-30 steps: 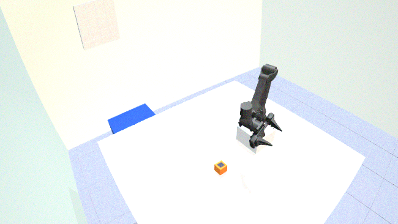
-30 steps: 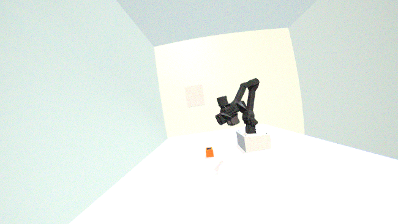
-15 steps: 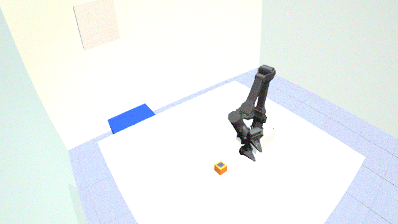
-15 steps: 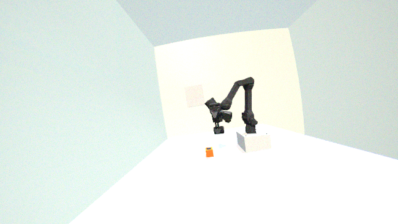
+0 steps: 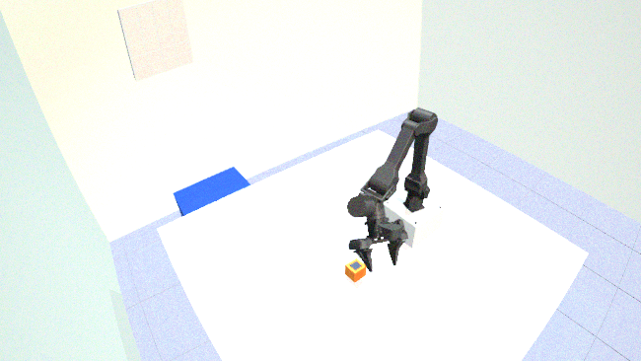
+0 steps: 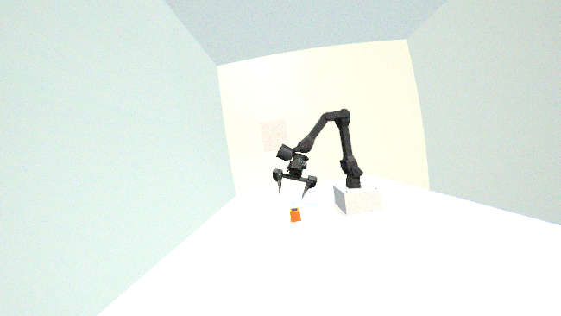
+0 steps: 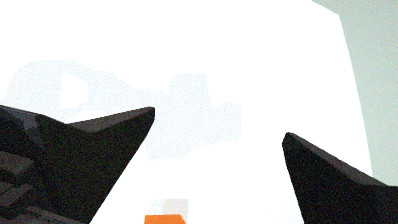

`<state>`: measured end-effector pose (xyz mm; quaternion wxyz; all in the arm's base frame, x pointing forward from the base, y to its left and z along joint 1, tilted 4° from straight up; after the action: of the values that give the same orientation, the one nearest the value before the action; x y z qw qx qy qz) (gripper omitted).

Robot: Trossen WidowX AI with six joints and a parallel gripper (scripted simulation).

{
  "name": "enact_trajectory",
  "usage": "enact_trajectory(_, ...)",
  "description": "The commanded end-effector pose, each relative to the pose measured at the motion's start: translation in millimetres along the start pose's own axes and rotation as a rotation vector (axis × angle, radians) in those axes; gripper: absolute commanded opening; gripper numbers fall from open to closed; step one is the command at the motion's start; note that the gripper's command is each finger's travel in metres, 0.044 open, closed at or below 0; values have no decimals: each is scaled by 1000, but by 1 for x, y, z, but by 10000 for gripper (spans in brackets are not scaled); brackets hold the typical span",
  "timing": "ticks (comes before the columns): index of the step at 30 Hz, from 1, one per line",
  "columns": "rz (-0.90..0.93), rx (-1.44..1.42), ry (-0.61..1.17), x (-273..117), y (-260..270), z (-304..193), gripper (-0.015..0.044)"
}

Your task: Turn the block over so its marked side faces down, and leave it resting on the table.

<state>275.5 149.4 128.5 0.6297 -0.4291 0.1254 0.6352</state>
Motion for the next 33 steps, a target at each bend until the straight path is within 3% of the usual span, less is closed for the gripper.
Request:
enact_trajectory(1, 10, 1025, 569, -11, -20, -39, 440)
enact_trajectory(9, -133, 1465, 867, -20, -25, -52, 440)
enact_trajectory(26, -138, 1475, 873, -19, -26, -52, 440)
enact_trajectory(33, -139, 1475, 873, 6, -13, -73, 440)
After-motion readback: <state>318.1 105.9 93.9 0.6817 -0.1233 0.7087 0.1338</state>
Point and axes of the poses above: the point midway between the two fingers, 35 mm back from their tips, its own x axis out along the fingers, its own y axis across the jaws, z = x × y, the point moved 9 cm from there along -x, back along the fingers, and after that the axes turned 9 degrees about -x, right-handed, at the moved point
